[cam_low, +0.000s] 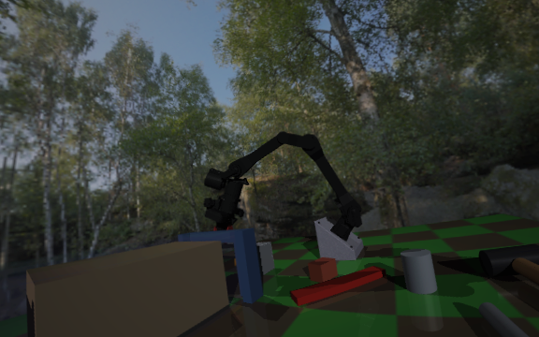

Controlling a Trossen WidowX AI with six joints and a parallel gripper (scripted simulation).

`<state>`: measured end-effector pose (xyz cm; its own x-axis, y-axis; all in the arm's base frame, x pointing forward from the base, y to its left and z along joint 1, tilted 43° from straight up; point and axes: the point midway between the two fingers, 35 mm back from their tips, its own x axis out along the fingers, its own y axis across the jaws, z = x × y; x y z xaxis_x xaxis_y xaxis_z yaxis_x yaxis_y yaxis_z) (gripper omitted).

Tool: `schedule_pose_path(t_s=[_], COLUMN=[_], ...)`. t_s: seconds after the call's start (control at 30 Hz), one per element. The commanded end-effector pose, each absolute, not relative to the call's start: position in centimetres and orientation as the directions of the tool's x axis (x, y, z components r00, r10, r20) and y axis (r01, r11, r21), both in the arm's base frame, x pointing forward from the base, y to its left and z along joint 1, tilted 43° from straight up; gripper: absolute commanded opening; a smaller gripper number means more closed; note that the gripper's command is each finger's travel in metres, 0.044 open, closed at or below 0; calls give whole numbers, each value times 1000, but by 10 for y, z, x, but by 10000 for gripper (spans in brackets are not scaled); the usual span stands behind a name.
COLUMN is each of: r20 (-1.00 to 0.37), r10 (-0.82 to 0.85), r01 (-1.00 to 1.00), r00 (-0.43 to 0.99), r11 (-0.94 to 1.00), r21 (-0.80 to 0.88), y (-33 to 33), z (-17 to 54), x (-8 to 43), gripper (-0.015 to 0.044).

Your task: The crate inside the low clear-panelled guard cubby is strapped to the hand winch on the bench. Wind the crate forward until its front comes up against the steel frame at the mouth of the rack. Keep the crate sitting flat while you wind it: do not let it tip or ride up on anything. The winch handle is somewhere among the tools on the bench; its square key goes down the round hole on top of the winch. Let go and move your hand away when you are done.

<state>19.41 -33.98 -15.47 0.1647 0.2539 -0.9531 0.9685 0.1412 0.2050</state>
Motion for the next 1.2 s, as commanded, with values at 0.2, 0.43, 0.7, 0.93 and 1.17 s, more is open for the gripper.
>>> schedule_pose_path(t_s=[0.2,0.43,0.7,0.93,1.17], r20=[-939,-939,-939,-938,-938], r10=[276,276,277,278,278], r01=[956,956,956,956,956], r00=[205,205,205,206,206], r11=[149,148,148,148,148], r21=[252,253,253,253,254], y=[-326,-322,-316,-310,-303], z=[-142,-138,-132,-126,-120], x=[224,232,240,246,251], gripper=[0,0,0,0,0])
